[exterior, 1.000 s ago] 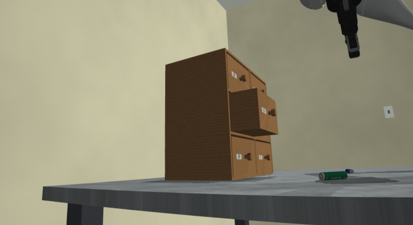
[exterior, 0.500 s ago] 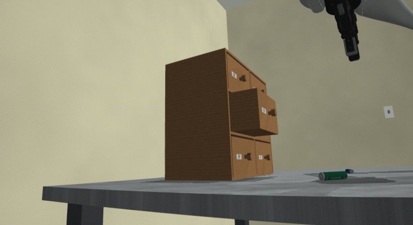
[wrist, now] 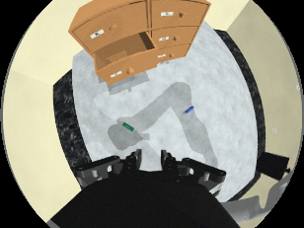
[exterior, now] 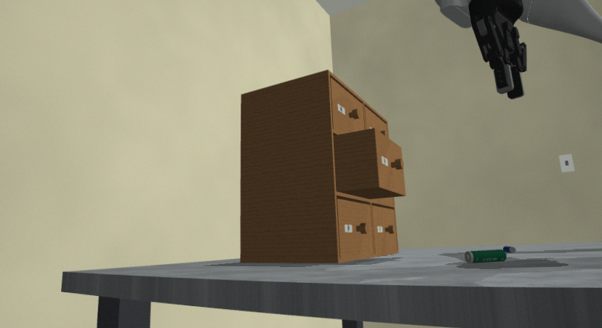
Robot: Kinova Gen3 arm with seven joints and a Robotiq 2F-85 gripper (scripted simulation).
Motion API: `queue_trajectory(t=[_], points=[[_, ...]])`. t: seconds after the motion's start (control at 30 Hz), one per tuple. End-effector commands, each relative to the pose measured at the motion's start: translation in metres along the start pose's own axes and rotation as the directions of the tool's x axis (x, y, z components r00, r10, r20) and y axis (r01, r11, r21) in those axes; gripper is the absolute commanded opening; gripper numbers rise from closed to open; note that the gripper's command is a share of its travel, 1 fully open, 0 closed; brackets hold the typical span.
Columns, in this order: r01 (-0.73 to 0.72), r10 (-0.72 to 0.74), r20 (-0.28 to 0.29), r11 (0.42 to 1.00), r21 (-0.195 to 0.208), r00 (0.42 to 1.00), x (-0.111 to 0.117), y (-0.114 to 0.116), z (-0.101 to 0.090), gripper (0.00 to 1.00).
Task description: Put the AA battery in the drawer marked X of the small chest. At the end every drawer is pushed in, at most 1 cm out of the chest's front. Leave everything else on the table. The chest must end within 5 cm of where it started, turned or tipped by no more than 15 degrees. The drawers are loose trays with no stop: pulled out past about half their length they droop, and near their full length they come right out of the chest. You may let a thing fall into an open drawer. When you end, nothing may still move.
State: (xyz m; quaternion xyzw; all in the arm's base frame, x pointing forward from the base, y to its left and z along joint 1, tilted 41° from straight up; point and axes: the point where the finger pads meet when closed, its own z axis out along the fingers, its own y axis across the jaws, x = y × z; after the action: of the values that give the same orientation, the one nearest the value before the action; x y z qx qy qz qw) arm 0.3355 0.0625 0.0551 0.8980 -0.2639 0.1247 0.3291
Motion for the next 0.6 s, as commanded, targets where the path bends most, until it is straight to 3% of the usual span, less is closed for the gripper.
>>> queue_trajectory(t=[0.0, 0.57], points=[[-0.021, 0.021, 0.0, 1.0, 0.0, 1.0, -0.001, -0.002, 0.002, 0.33], [-0.393, 0.393, 0.0, 0.919, 0.0, 0.919, 0.004, -0.019, 0.031, 0.33]])
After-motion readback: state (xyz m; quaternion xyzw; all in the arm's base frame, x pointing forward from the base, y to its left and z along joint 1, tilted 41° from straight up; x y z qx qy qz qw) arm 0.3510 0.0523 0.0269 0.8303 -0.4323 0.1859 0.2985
